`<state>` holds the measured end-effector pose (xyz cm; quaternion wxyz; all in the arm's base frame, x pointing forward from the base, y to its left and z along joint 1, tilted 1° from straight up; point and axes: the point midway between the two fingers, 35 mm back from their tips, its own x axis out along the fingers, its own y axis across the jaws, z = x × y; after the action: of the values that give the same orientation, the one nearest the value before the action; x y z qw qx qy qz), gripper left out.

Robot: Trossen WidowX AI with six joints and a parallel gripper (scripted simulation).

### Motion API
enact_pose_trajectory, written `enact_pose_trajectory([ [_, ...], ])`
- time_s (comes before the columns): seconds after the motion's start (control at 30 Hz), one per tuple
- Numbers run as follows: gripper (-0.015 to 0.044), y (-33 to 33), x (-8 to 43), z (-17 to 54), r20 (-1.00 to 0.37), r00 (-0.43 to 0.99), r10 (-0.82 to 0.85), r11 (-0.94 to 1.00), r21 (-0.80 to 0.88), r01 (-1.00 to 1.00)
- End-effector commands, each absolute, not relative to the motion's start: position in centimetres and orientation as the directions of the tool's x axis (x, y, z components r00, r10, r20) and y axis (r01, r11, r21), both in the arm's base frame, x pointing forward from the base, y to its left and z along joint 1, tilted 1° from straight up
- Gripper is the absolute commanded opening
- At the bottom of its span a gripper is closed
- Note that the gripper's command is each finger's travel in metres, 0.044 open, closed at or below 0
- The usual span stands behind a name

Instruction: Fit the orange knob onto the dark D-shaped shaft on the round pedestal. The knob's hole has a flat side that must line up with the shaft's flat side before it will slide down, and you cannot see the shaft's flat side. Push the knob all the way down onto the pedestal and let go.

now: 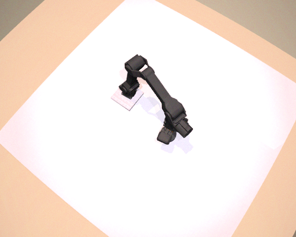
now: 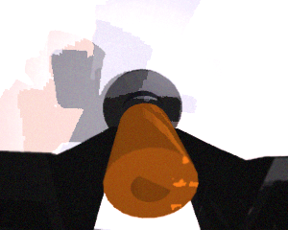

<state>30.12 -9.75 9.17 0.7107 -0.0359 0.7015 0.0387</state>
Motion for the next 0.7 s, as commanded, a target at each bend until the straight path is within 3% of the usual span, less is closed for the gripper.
enact_pose_trajectory([
  [0.0,0.0000,-9.82,30.13,9.36,-1.000,0.014,0.002,0.994,0.001,-0.110],
  [0.2,0.0000,-9.85,30.16,9.66,-1.000,0.014,0.002,0.991,0.000,-0.135],
  [0.37,0.0000,-9.85,30.23,9.59,-1.000,0.014,0.002,0.953,-0.002,-0.304],
  [0.67,0.0000,-9.82,30.13,9.18,-1.000,0.014,0.002,0.949,-0.002,-0.314],
])
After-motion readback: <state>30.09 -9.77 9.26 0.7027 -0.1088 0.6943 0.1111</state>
